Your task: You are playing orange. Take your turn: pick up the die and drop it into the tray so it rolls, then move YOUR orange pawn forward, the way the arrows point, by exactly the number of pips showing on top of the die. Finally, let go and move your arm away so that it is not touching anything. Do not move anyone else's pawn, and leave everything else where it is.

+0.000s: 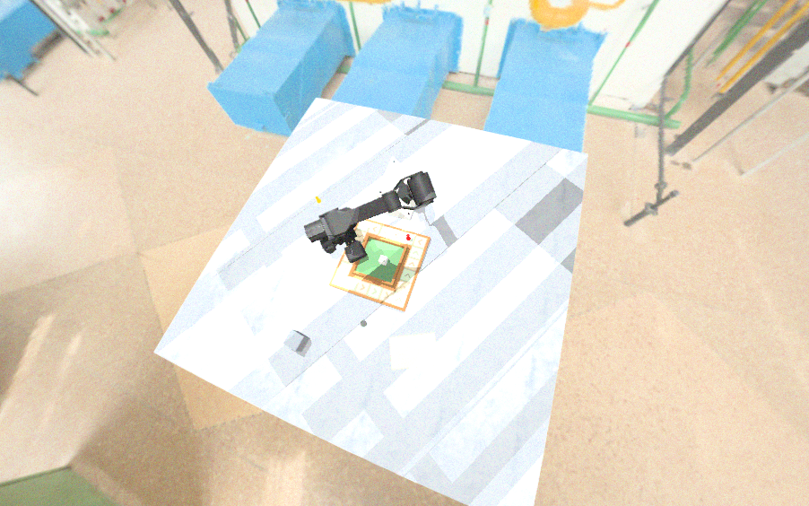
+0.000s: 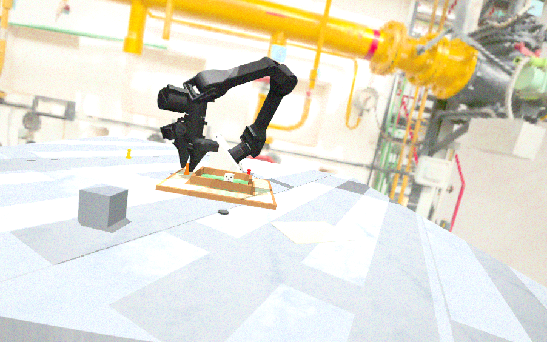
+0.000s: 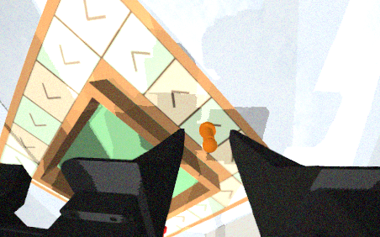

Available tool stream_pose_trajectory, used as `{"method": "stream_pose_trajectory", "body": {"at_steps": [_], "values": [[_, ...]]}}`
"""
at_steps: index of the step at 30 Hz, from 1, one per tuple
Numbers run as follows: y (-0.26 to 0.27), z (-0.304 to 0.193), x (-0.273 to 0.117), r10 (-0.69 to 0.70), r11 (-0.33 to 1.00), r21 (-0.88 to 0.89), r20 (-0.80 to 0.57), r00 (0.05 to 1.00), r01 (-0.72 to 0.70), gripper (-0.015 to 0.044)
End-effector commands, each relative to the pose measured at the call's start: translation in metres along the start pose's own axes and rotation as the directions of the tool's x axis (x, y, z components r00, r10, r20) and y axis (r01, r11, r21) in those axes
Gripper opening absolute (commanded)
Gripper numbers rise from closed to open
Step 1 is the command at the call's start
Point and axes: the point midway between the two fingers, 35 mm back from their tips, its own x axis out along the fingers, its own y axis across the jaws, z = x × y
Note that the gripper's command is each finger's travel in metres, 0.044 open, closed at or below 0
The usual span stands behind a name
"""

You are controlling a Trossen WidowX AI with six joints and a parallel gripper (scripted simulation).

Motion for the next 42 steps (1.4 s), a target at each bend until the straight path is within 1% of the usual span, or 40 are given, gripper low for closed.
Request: {"method": "stream_pose_trajectory", "body": {"at_steps": [1, 6, 12, 17, 28, 38, 42], "values": [[-0.001, -0.002, 0.006, 0.005, 1.000, 0.011, -0.008, 1.000, -0.005, 0.0174], [-0.001, -0.002, 0.006, 0.005, 1.000, 0.011, -0.008, 1.000, -0.005, 0.0043], [-0.001, -0.002, 0.006, 0.005, 1.000, 0.011, -0.008, 1.000, -0.005, 0.0003], [-0.001, -0.001, 0.002, 0.004, 1.000, 0.011, -0.007, 1.000, -0.004, 0.0000], [0.001, 0.007, -0.058, 0.003, 1.000, 0.017, 0.001, 1.000, -0.003, 0.0000], [0.001, 0.002, -0.114, 0.001, 1.000, 0.013, -0.005, 1.000, -0.001, 0.0000], [0.001, 0.000, -0.122, 0.001, 1.000, 0.012, -0.006, 1.000, -0.001, 0.0000]]}}
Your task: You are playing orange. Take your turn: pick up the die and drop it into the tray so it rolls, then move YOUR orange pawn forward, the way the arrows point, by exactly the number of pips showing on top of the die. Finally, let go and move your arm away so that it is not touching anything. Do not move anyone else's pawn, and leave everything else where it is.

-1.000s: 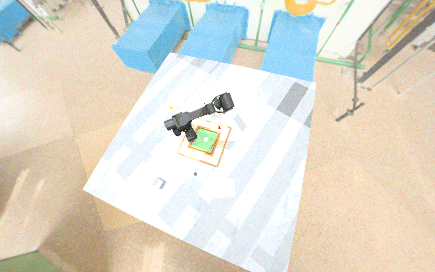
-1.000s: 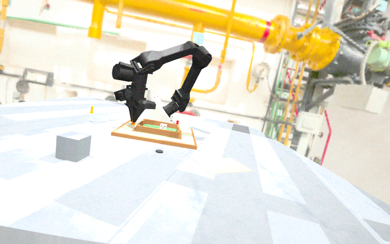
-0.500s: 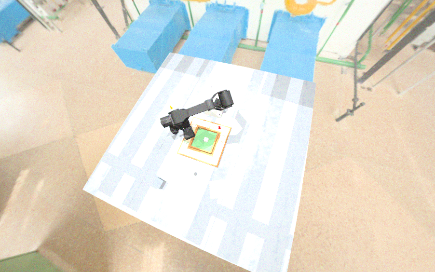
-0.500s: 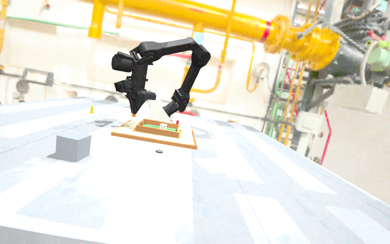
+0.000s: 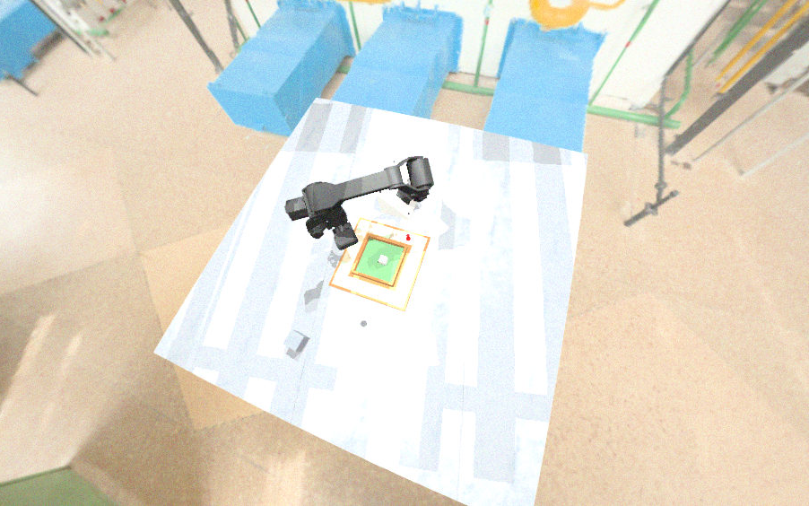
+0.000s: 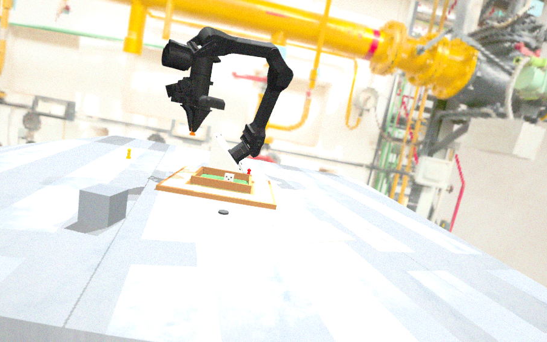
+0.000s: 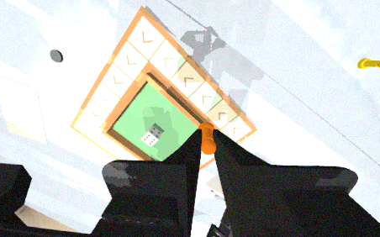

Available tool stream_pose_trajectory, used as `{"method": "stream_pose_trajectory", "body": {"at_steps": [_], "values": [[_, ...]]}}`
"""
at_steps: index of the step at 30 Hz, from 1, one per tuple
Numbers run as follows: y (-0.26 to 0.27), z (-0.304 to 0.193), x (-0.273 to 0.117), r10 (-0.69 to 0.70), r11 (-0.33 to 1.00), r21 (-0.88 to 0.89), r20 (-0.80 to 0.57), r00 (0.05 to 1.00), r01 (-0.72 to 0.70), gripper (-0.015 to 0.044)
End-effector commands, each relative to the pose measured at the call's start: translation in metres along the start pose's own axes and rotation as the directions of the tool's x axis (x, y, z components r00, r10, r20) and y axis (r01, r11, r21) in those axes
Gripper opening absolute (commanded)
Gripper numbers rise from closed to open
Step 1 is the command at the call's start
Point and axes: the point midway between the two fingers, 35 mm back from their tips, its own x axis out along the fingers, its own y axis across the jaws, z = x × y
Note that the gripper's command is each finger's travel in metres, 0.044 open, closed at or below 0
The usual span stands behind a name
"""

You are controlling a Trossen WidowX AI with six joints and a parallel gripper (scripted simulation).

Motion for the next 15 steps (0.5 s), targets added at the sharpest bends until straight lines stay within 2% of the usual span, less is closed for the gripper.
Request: {"method": "stream_pose_trajectory", "body": {"at_steps": [1, 5, 15], "values": [[0.001, -0.001, -0.011, -0.006, 1.000, -0.011, 0.005, 1.000, 0.006, 0.0000], [0.010, 0.001, -0.009, -0.010, 1.000, -0.010, 0.008, 1.000, 0.010, 0.0000], [0.072, 0.012, 0.013, -0.023, 1.000, -0.009, 0.027, 0.999, 0.023, 0.0000]]}}
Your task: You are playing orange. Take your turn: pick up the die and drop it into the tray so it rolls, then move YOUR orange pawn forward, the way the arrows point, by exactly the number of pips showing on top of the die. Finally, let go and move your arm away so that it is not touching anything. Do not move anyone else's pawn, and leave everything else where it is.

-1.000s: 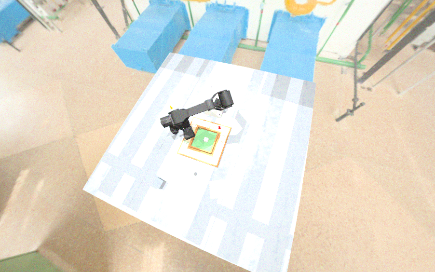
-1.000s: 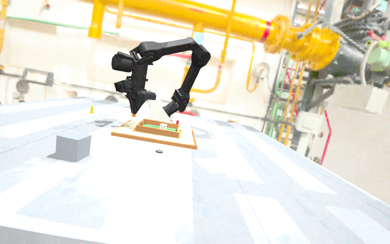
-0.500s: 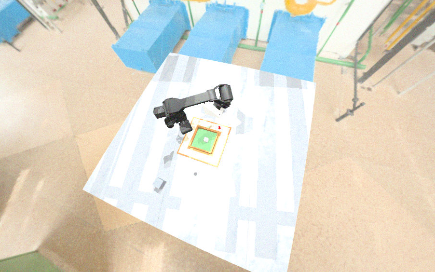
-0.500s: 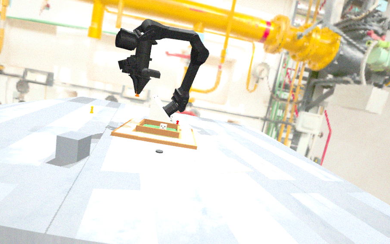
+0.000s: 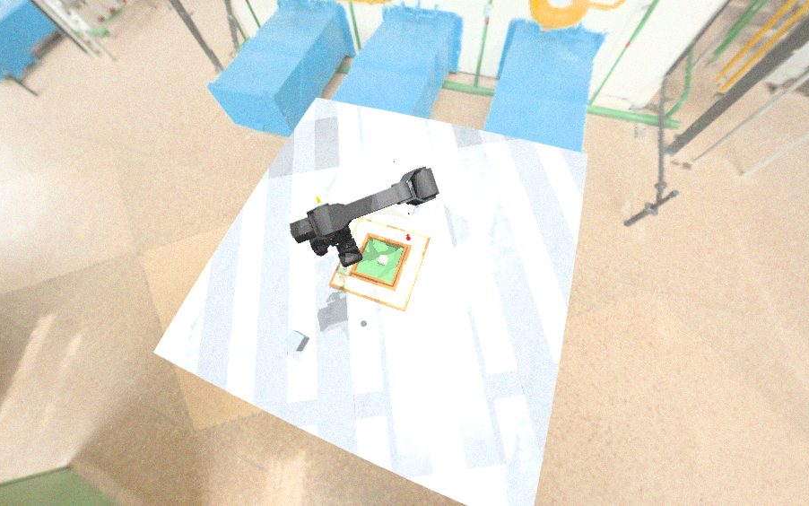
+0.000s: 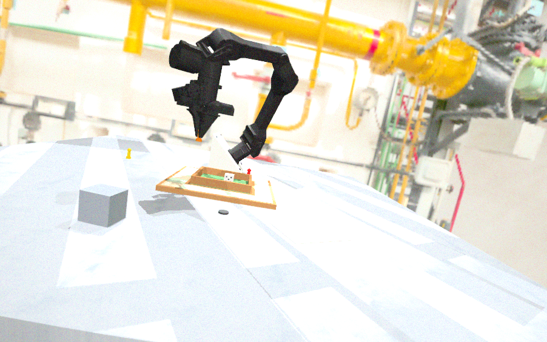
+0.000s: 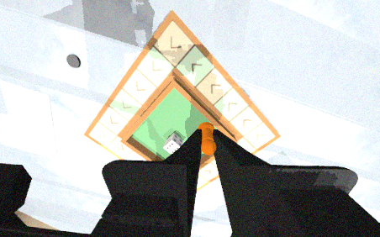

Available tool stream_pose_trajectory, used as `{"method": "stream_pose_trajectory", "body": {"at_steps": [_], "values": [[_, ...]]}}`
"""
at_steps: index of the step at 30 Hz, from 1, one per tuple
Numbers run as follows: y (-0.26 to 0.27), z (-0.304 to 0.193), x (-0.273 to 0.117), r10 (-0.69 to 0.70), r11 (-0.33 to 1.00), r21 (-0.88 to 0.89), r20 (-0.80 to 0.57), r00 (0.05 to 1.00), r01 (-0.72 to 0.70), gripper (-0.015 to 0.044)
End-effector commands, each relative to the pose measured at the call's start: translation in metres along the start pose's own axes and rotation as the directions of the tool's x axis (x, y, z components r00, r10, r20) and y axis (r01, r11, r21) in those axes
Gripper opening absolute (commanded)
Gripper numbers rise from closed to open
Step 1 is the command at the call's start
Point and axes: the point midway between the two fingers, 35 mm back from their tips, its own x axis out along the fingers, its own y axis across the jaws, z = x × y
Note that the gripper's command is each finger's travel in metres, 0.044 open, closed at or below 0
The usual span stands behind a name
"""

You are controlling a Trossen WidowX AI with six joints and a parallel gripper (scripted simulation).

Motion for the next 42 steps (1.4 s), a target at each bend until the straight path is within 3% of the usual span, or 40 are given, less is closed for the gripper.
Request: {"method": "stream_pose_trajectory", "body": {"at_steps": [1, 19, 42], "values": [[0.029, 0.004, 0.006, -0.002, 1.000, -0.008, 0.019, 1.000, 0.002, 0.0000], [0.139, -0.013, 0.053, 0.025, 1.000, -0.013, -0.006, 1.000, -0.025, 0.0000], [0.141, -0.013, 0.092, 0.027, 1.000, -0.013, -0.007, 1.000, -0.027, 0.0000]]}}
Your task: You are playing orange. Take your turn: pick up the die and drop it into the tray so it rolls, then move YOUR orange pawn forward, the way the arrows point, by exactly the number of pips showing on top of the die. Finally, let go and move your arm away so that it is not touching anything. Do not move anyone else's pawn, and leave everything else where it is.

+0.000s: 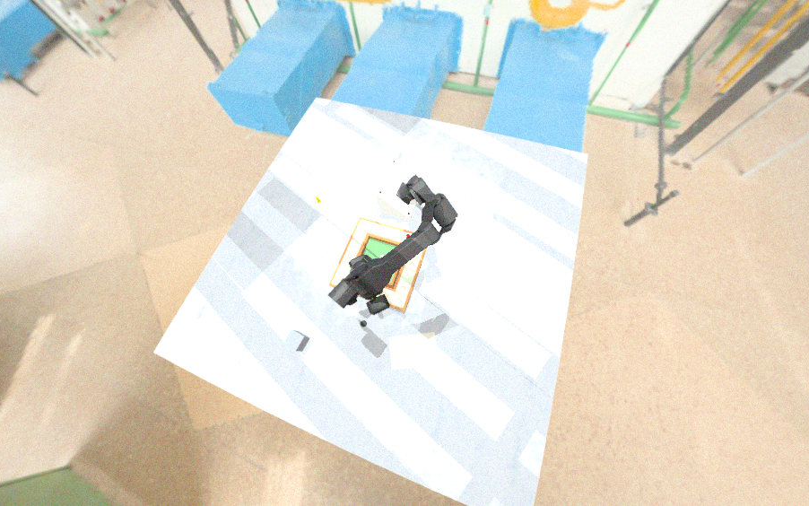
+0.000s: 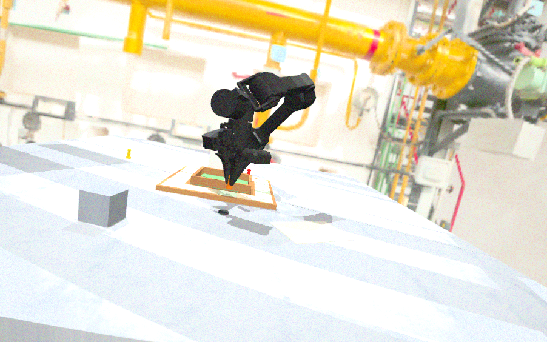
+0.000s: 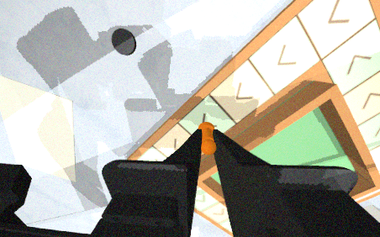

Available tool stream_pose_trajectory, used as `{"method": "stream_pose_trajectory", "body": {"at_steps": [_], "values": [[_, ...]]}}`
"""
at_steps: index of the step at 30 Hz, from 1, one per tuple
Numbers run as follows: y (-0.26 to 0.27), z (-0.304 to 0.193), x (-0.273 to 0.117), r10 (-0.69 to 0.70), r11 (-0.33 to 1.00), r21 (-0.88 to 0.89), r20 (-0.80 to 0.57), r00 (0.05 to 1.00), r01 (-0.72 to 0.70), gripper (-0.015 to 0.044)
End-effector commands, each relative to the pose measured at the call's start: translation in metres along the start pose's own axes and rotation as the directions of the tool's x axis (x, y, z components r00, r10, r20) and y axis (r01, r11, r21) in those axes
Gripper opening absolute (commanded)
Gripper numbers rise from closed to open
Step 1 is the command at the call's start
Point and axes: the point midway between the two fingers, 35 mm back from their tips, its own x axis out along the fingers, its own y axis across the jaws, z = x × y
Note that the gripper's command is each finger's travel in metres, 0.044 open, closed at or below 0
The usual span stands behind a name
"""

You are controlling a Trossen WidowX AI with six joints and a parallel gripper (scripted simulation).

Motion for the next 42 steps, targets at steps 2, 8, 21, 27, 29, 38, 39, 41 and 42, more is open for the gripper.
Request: {"method": "stream_pose_trajectory", "body": {"at_steps": [2, 8, 21, 27, 29, 38, 39, 41, 42], "values": [[-0.002, -0.001, 0.007, 0.003, 1.000, 0.010, -0.004, 1.000, -0.003, 0.0000], [-0.001, -0.001, 0.016, 0.003, 1.000, 0.010, -0.004, 1.000, -0.003, 0.0000], [0.001, 0.001, -0.007, 0.001, 1.000, 0.003, 0.001, 1.000, -0.001, 0.0315], [0.000, 0.000, -0.038, 0.002, 1.000, 0.010, -0.003, 1.000, -0.002, 0.0440], [0.000, 0.001, -0.042, 0.001, 1.000, 0.010, -0.003, 1.000, -0.001, 0.0440], [-0.091, -0.049, -0.099, -0.023, 0.942, -0.333, 0.022, 0.999, 0.029, 0.0440], [-0.099, -0.055, -0.103, -0.024, 0.930, -0.365, 0.021, 0.999, 0.030, 0.0440], [-0.114, -0.068, -0.109, -0.025, 0.904, -0.427, 0.019, 1.000, 0.030, 0.0440], [-0.121, -0.075, -0.111, -0.024, 0.889, -0.456, 0.017, 1.000, 0.029, 0.0440]]}}
